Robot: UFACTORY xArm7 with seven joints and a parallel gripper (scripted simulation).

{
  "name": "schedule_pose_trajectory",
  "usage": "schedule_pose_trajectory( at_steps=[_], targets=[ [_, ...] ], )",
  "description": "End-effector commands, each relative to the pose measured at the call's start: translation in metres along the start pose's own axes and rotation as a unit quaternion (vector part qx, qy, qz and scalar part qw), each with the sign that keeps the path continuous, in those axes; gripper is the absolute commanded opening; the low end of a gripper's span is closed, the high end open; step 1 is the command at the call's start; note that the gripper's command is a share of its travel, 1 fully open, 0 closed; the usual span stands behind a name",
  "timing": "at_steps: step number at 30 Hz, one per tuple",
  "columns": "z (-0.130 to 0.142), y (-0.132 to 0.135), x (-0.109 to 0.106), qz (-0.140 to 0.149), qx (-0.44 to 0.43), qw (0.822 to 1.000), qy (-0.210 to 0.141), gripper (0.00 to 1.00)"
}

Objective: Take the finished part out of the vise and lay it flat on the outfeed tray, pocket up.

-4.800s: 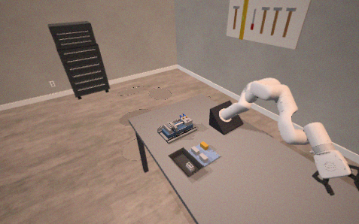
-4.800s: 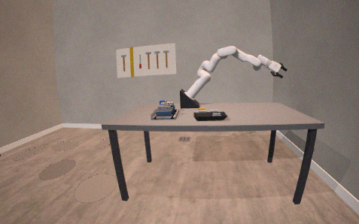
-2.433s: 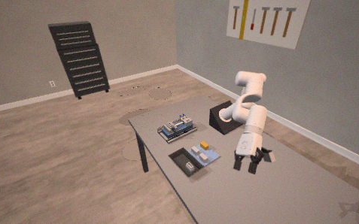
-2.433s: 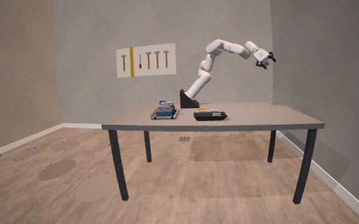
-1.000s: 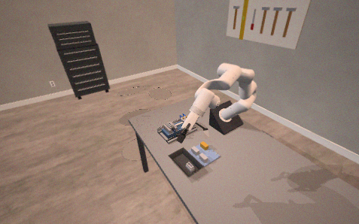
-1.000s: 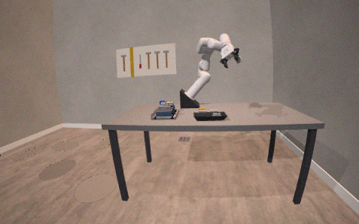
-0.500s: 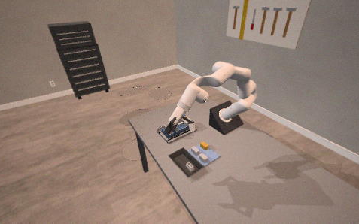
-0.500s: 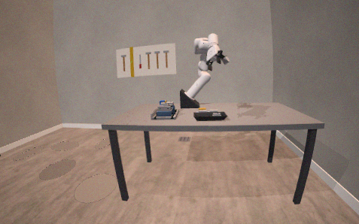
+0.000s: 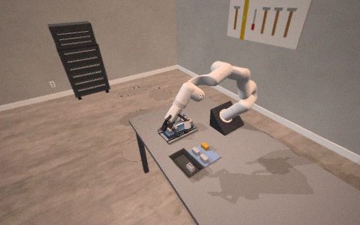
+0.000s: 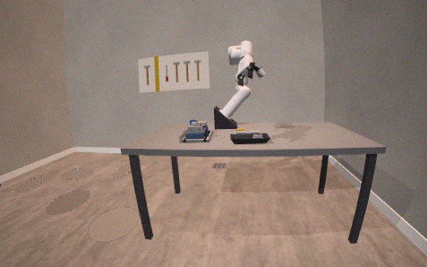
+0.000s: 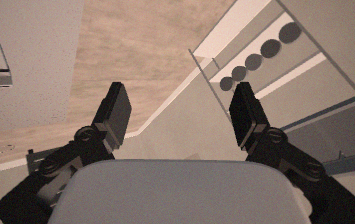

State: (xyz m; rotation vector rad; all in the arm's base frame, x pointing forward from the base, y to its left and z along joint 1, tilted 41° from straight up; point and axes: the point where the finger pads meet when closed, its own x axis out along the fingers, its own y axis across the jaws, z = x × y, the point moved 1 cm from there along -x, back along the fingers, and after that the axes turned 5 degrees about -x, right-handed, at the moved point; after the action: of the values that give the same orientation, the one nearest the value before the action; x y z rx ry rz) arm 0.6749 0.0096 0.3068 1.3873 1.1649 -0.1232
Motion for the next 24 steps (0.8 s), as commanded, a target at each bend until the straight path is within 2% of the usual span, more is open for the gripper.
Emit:
schedule_pose_trajectory(
  at_steps=[1,10,11,14,17,24],
  targets=[
    [0.026,-0.033,0.007,-0.024,0.024,0.999,0.004,1.00],
    [0.027,-0.034,0.007,-0.025,0.025,0.999,0.004,1.00],
    [0.047,-0.069,0.015,-0.050,0.048,0.998,0.011,1.00],
    [0.050,-0.074,0.016,-0.053,0.052,0.997,0.012,1.00],
    [0.062,-0.099,0.021,-0.070,0.068,0.995,0.018,1.00],
    [0.064,-0.103,0.022,-0.072,0.070,0.995,0.019,1.00]
  ],
)
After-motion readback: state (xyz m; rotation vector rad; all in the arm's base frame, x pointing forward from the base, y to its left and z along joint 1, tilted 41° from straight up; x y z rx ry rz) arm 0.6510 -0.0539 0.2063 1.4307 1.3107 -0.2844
